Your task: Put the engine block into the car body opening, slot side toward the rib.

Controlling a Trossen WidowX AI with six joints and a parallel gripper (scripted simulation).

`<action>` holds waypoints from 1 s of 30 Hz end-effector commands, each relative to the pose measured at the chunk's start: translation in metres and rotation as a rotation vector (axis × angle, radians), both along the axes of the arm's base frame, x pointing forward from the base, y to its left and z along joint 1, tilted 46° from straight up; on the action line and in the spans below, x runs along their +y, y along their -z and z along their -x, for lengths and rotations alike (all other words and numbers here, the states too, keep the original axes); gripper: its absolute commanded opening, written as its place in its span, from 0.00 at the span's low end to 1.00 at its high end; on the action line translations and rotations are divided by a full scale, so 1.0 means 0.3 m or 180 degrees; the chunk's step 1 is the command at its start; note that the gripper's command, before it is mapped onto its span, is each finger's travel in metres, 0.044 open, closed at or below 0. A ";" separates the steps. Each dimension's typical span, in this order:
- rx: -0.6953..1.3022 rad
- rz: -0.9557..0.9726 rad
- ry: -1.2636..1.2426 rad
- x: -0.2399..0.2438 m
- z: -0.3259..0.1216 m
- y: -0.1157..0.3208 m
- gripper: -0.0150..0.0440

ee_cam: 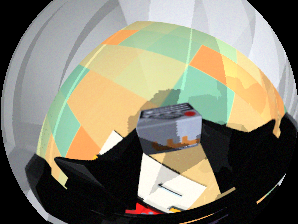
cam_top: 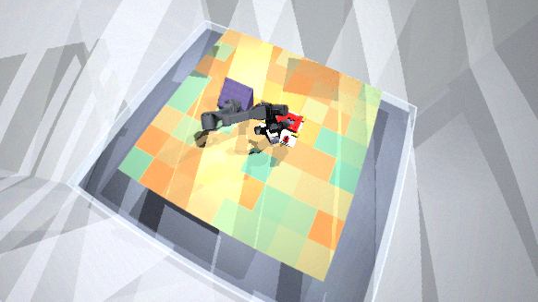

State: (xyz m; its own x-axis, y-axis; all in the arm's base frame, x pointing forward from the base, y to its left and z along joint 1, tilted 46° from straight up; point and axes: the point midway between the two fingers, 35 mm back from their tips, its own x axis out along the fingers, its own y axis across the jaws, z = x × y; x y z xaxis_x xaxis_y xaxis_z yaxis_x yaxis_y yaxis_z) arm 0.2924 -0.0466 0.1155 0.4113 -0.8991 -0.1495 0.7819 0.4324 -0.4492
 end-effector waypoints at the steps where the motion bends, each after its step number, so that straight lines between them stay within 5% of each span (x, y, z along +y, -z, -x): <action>1: -0.0020 0.0113 -0.0069 -0.002 -0.014 0.031 0.25; 7: -0.0032 0.0254 -0.0121 -0.022 -0.001 0.046 0.25; 16: 0.0762 0.0592 -0.0169 -0.065 0.061 0.121 0.25; 30: 0.0137 0.0409 -0.0134 -0.106 0.045 0.109 0.25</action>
